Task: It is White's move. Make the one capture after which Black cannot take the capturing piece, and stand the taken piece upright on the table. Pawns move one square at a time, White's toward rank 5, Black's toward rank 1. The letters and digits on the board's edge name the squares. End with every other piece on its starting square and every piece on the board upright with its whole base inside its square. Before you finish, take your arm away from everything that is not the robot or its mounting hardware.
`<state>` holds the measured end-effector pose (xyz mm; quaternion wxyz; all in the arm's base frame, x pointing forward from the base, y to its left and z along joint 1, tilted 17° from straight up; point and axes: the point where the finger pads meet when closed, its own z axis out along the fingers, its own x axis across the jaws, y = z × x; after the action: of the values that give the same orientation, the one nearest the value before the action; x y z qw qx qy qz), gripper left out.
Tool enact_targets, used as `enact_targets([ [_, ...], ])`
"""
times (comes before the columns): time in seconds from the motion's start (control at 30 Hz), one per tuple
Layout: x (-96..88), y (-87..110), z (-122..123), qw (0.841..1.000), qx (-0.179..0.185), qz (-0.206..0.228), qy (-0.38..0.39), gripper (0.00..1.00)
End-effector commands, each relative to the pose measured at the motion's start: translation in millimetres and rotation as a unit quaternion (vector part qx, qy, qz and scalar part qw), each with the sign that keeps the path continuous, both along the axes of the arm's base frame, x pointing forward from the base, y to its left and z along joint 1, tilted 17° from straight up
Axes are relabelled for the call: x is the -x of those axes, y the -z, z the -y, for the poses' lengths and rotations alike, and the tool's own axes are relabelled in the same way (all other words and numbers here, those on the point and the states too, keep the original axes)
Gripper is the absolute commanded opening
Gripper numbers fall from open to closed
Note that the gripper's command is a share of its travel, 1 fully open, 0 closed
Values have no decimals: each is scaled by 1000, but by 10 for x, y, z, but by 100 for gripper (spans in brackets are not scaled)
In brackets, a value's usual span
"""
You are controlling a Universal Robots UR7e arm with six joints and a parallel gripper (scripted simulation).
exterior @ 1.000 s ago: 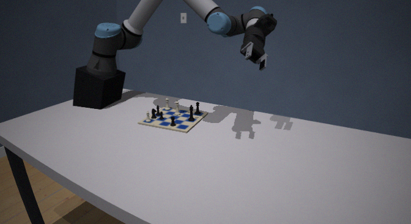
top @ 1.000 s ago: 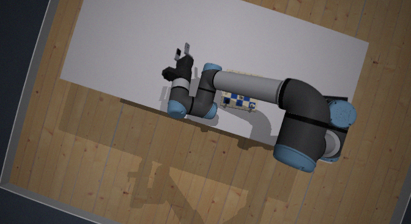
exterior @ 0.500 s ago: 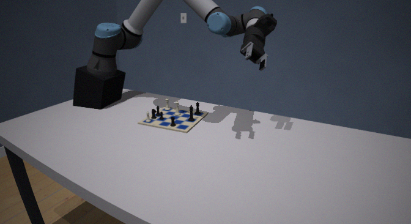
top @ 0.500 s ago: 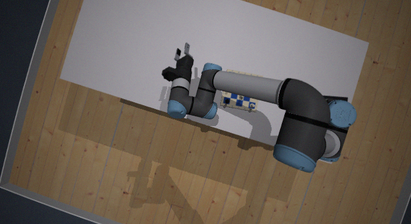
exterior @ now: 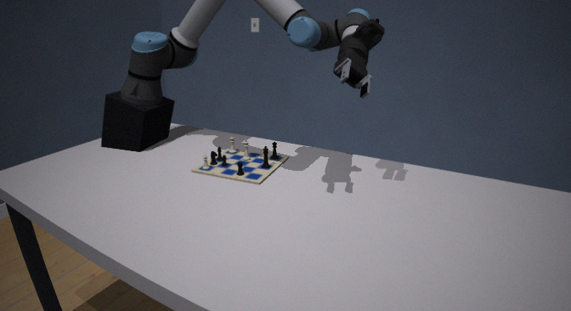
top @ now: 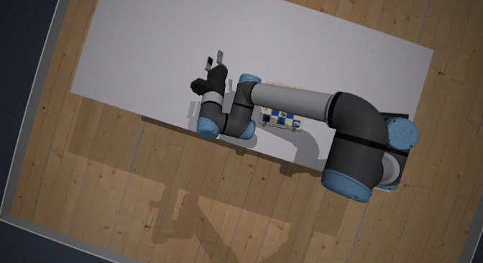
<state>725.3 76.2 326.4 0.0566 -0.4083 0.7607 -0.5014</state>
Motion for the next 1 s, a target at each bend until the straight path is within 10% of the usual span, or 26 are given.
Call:
enact_targets([
  [0.0, 9, -6, 19, 1000, -5, 4, 3, 100],
  [0.97, 257, 172, 416, 988, -117, 60, 88, 100],
])
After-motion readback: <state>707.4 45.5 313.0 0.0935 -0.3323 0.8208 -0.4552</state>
